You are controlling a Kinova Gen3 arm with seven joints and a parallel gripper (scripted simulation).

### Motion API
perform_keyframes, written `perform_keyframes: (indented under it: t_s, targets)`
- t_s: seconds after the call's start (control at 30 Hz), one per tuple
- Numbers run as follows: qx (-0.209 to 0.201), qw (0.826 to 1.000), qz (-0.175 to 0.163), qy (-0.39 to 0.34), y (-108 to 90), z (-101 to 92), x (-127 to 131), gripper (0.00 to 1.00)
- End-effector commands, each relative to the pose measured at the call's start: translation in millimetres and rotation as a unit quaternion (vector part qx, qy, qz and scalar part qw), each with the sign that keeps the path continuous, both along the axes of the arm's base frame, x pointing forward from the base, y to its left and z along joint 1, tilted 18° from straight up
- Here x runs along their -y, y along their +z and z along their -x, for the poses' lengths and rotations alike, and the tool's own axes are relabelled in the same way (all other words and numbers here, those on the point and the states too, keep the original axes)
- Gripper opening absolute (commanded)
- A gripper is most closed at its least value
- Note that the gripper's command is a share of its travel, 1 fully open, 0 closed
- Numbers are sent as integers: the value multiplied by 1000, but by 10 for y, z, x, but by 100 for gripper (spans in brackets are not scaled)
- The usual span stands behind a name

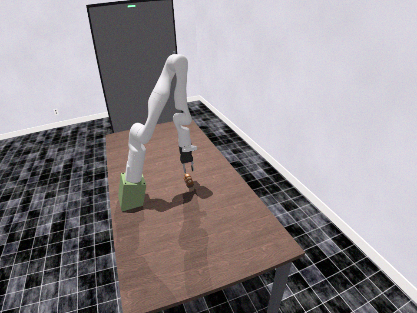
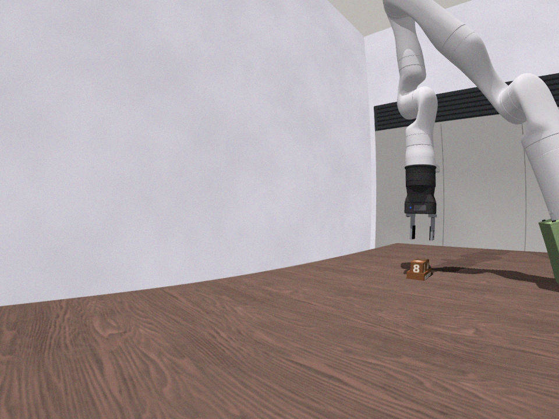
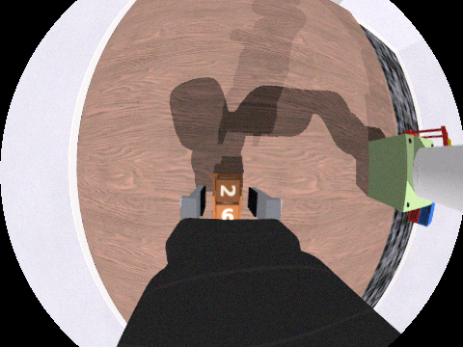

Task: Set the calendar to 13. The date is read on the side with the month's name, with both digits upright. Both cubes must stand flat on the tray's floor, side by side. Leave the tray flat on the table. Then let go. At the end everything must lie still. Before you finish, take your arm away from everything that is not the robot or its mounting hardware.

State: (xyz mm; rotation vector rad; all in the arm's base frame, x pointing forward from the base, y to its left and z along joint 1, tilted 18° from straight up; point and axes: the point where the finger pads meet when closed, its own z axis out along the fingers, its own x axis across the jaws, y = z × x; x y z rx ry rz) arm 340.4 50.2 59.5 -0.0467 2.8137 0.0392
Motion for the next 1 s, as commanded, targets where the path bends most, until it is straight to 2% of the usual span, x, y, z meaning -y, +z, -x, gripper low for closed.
perform_keyframes:
  t_s: [0.0,0.97]
  targets:
    - [-3,1000,4,5,-64,16,-18,90]
    - [-3,1000,4,5,-384,-91,-28,90]
